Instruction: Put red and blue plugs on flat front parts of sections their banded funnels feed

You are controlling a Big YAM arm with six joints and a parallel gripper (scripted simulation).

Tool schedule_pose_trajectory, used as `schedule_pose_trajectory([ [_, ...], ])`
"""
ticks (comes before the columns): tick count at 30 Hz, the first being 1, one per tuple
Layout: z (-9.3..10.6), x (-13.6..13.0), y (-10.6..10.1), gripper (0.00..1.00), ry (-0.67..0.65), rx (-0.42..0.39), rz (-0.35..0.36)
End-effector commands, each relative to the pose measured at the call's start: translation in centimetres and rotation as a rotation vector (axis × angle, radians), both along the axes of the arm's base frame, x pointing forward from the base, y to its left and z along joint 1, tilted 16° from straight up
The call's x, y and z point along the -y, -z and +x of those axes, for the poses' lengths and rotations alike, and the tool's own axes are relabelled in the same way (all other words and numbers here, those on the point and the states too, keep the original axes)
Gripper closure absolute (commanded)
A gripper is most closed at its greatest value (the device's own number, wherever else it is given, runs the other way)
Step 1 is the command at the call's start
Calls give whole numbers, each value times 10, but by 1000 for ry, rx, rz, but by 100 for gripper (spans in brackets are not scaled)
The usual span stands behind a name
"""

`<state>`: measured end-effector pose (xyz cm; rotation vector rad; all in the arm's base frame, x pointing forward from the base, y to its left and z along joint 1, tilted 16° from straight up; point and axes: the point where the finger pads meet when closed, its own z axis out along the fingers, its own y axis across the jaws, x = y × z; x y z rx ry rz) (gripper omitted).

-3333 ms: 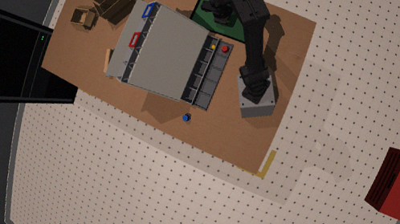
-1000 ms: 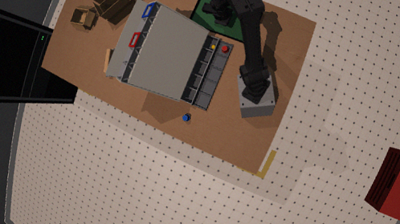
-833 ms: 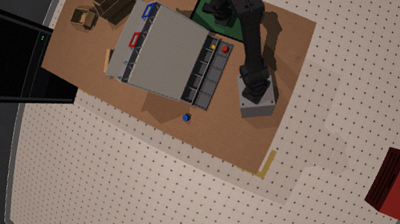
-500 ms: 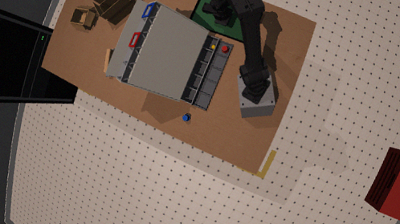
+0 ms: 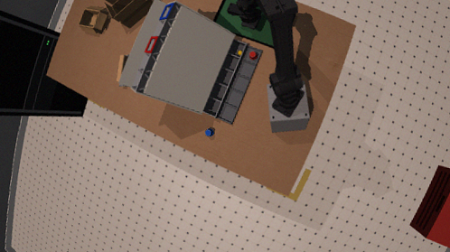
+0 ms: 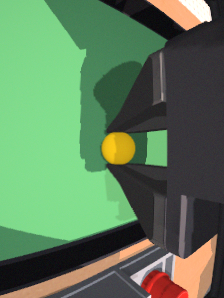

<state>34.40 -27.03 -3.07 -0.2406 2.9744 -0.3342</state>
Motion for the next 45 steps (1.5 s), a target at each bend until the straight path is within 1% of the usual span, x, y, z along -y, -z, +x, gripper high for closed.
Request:
schedule_pose_trajectory([
  [1, 7, 10, -6, 100, 0, 26, -19],
  [38, 7, 11, -7, 100, 0, 27, -20],
  [41, 7, 10, -15, 100, 0, 34, -25],
  [45, 4, 6, -18, 100, 0, 23, -16],
])
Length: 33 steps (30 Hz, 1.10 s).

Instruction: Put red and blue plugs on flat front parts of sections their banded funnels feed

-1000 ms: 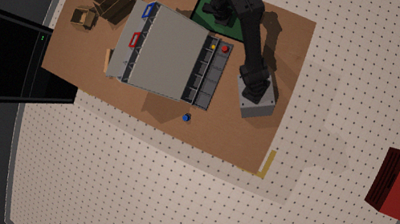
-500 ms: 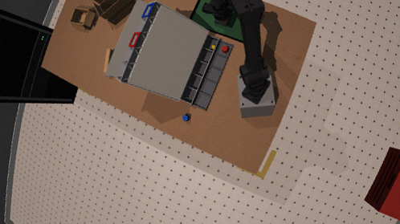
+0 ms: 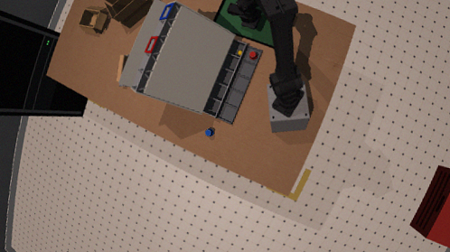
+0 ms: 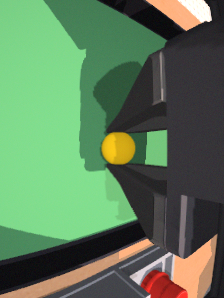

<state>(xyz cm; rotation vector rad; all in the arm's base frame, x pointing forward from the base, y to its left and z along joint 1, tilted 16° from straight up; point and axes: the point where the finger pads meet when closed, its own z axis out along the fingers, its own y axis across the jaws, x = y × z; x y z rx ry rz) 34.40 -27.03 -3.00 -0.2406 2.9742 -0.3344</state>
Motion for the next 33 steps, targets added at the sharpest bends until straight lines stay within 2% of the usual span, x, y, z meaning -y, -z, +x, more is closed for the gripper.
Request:
schedule_pose_trajectory([
  [1, 4, 5, -18, 100, 0, 22, -15],
  [17, 5, -5, -40, 100, -3, 26, -15],
  [27, 4, -5, -40, 100, -3, 23, -13],
  [33, 7, -4, -56, 100, -2, 36, -22],
])
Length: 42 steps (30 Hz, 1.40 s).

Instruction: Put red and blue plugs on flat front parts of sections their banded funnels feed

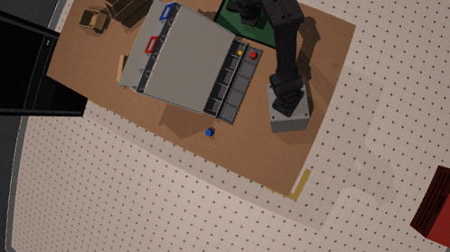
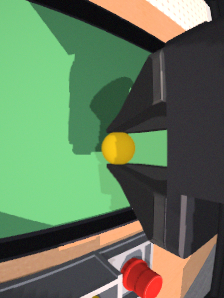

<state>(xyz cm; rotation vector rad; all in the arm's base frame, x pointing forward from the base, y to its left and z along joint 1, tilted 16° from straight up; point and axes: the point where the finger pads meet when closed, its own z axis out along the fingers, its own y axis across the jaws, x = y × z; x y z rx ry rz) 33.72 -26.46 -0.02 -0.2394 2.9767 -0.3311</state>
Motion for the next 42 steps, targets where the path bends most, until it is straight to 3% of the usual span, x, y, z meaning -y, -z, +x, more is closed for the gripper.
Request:
schedule_pose_trajectory([
  [1, 16, 2, -32, 100, -3, 42, -28],
  [9, 10, -5, -76, 100, -2, 49, -34],
  [11, 10, -5, -76, 100, -2, 49, -34],
  [20, 3, -14, -118, 100, -2, 53, -35],
  [23, 3, -15, -121, 100, -2, 53, -35],
  [26, -9, -22, -95, 100, -2, -2, 2],
  [28, -9, -22, -95, 100, -2, -2, 2],
  [29, -9, -21, -108, 100, -2, 27, -17],
  [42, -7, -21, -107, 100, -2, 26, -17],
])
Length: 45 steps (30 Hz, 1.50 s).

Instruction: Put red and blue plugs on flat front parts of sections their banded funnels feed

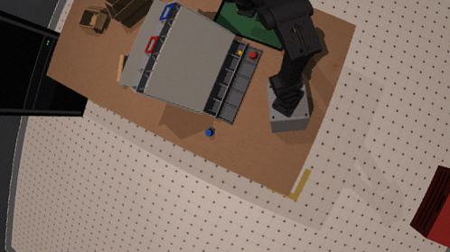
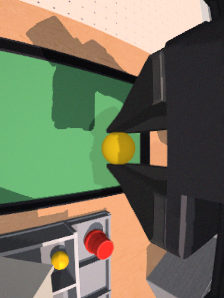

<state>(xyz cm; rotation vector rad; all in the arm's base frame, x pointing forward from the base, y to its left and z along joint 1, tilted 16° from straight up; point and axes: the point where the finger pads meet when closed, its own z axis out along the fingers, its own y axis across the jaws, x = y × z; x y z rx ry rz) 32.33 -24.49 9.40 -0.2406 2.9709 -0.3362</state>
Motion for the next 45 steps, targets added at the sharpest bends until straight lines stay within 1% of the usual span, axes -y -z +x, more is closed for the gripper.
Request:
schedule_pose_trajectory([
  [1, 7, -1, -13, 100, -1, 20, -13],
  [13, 7, -1, -13, 100, -1, 21, -13],
  [18, 13, -1, -25, 100, -1, 37, -25],
  [20, 13, -1, -25, 100, -1, 37, -25],
  [22, 18, -2, -34, 100, -1, 48, -33],
  [27, 21, -16, -47, 100, -1, 50, -32],
  [31, 25, -34, -64, 100, -1, 53, -30],
  [35, 29, -57, -86, 100, -1, 56, -28],
  [37, 29, -57, -86, 100, -1, 56, -28],
  [45, 39, -110, -135, 100, -1, 62, -22],
])
